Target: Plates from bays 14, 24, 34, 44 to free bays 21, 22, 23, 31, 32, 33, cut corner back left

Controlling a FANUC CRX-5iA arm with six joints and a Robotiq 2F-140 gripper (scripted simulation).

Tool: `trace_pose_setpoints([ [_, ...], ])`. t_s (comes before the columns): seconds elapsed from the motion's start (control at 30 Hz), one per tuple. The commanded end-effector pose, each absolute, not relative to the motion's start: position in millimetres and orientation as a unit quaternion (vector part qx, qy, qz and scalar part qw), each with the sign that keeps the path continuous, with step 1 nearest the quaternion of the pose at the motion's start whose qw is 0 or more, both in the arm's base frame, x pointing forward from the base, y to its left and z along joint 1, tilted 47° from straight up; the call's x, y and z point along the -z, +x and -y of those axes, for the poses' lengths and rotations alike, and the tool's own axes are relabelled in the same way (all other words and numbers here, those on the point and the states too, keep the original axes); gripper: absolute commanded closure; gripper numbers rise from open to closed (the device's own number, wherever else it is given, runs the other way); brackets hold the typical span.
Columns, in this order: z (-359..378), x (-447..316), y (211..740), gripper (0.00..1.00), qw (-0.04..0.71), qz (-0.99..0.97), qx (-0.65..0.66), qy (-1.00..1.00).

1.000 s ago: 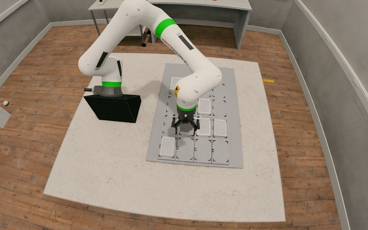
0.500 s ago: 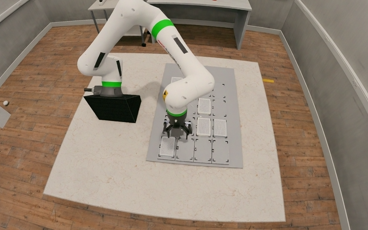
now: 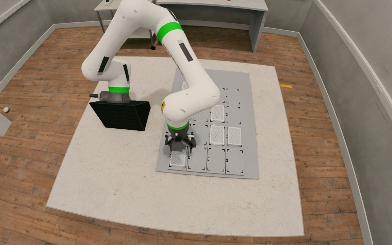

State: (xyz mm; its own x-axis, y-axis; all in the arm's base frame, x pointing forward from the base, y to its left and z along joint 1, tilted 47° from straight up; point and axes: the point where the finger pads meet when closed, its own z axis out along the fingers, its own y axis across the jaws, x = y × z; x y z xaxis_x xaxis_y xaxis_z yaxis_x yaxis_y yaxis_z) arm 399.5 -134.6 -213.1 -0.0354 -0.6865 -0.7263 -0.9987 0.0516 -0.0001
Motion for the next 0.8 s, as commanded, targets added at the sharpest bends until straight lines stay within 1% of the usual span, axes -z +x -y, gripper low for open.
trace_pose_setpoints([
  [0.0,142,219,388,0.3,0.287,-0.666,-0.271,-0.633],
  [0.77,135,230,384,0.3,0.287,-0.666,-0.271,-0.633],
])
